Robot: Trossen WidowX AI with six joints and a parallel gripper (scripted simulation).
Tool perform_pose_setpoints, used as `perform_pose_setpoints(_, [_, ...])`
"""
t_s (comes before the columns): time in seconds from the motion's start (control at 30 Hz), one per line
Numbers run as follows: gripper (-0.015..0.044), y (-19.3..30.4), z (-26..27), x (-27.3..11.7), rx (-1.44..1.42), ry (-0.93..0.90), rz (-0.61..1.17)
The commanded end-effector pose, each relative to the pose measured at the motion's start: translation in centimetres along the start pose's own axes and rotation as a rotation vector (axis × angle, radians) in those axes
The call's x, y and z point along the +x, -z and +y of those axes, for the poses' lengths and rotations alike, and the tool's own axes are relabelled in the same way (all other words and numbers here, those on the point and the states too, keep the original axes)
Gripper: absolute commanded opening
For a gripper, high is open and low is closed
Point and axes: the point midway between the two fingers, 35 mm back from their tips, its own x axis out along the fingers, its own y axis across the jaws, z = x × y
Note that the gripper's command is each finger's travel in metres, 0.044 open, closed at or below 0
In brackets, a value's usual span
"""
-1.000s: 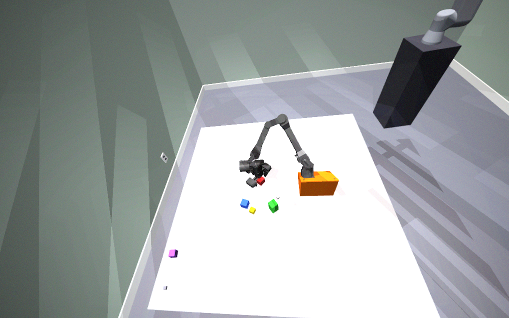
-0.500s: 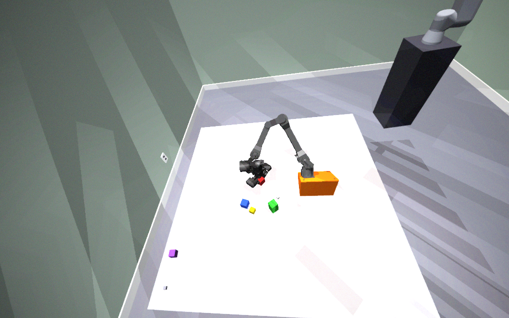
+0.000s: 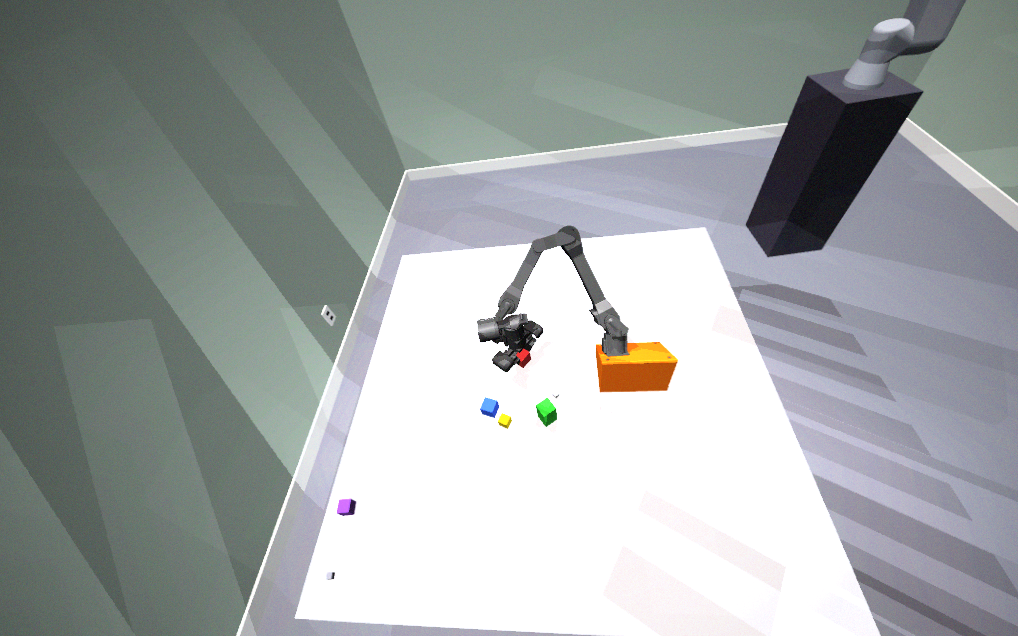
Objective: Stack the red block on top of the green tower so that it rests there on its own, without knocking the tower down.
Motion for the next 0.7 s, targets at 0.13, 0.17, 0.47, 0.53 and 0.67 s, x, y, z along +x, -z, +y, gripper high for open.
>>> perform_pose_setpoints(0.13, [0.0000, -0.3, 0.3, -4.5, 0.011, -0.015, -0.010])
perform_pose_setpoints(0.17, [0.0000, -0.3, 0.3, -5.1, 0.011, -0.015, -0.010])
perform_pose_setpoints(0.47, [0.0000, -0.2, 0.2, -9.3, 0.010, -0.016, -0.009])
perform_pose_setpoints(0.53, [0.0000, -0.2, 0.2, -9.3, 0.010, -0.016, -0.009])
perform_pose_setpoints(0.67, [0.0000, -0.1, 0.3, -9.3, 0.010, -0.017, -0.008])
